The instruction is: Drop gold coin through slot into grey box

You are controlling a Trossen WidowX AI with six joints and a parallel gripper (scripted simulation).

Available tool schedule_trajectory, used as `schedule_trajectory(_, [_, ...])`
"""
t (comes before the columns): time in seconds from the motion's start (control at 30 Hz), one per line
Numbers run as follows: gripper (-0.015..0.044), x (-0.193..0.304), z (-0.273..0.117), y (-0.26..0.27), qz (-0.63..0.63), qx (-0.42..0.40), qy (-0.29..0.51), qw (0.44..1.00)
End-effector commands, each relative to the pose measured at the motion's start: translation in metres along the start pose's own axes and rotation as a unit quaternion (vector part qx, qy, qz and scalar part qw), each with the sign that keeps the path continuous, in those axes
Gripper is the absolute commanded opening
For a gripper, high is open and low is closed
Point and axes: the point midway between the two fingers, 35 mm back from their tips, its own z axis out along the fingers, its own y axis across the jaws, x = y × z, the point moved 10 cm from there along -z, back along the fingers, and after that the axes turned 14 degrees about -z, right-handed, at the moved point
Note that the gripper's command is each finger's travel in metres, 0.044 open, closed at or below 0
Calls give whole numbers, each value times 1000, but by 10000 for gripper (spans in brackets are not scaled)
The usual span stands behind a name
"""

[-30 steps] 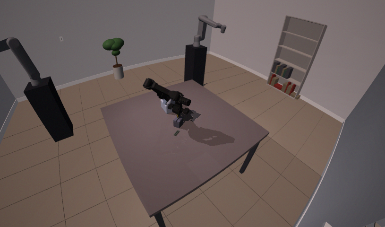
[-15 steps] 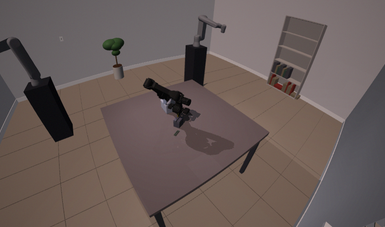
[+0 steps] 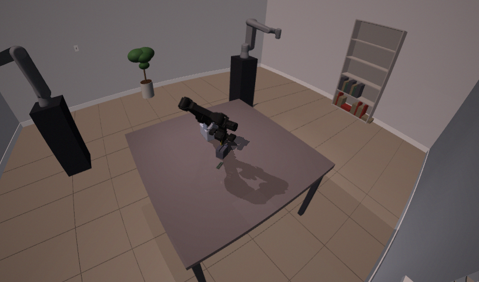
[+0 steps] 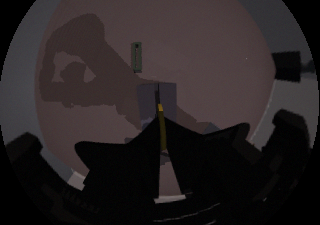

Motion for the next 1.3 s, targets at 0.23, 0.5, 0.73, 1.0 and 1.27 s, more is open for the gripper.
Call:
schedule_trajectory(0.23, [0,0,6,-1,-3,0,0,1000])
schedule_trajectory(0.5, [0,0,10,-2,-3,0,0,1000])
schedule_trajectory(0.73, [0,-1,13,-1,-2,0,0,1000])
schedule_trajectory(1.0, [0,-1,18,-1,-2,0,-1,1000])
schedule_trajectory(1.27, [131,-1,17,-1,0,-1,2,1000])
